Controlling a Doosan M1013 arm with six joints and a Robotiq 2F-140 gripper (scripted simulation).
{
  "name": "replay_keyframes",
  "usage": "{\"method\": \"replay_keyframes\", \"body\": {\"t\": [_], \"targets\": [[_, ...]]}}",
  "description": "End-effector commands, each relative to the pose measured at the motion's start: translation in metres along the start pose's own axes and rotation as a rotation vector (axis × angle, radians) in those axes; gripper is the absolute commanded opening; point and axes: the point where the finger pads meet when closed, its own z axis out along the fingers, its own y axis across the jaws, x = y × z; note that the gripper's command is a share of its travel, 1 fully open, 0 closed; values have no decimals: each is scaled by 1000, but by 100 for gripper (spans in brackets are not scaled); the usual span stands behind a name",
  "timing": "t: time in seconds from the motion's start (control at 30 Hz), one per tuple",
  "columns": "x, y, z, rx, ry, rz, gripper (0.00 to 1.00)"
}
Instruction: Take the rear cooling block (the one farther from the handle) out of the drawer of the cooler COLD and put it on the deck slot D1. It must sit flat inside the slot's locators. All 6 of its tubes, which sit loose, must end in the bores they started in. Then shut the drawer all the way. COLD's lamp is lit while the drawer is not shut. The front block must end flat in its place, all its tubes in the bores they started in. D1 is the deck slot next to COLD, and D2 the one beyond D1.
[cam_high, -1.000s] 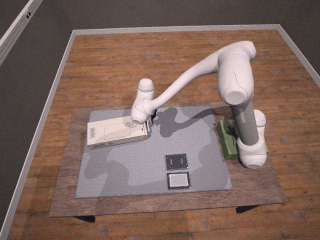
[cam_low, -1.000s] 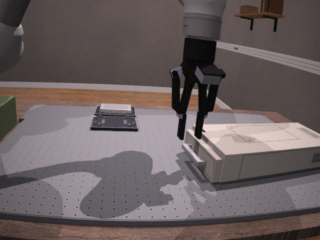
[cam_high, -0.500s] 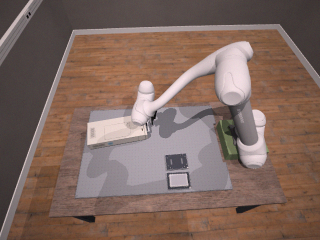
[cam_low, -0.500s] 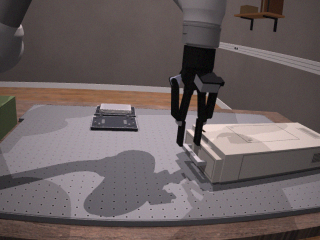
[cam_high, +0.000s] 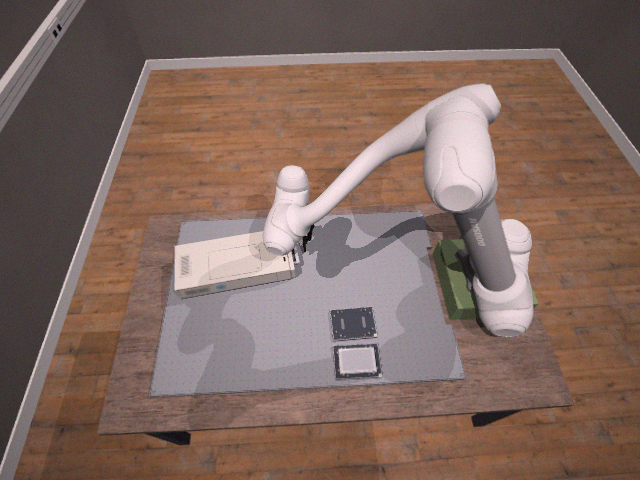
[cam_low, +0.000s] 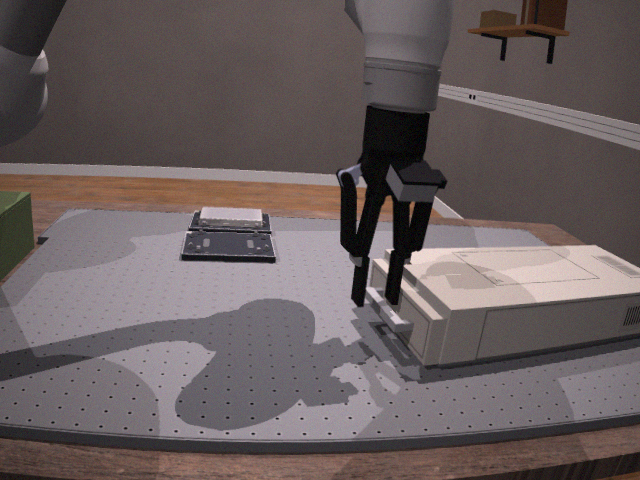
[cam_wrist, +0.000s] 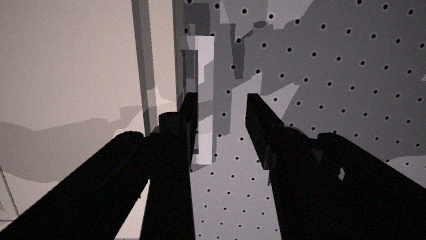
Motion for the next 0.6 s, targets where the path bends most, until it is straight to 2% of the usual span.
{"method": "replay_keyframes", "body": {"t": [0.0, 0.27, 0.57], "targets": [[0, -1, 1, 2, 0, 0, 34], [0, -1, 11, 2, 0, 0, 34], [0, -1, 11, 2, 0, 0, 34]]}}
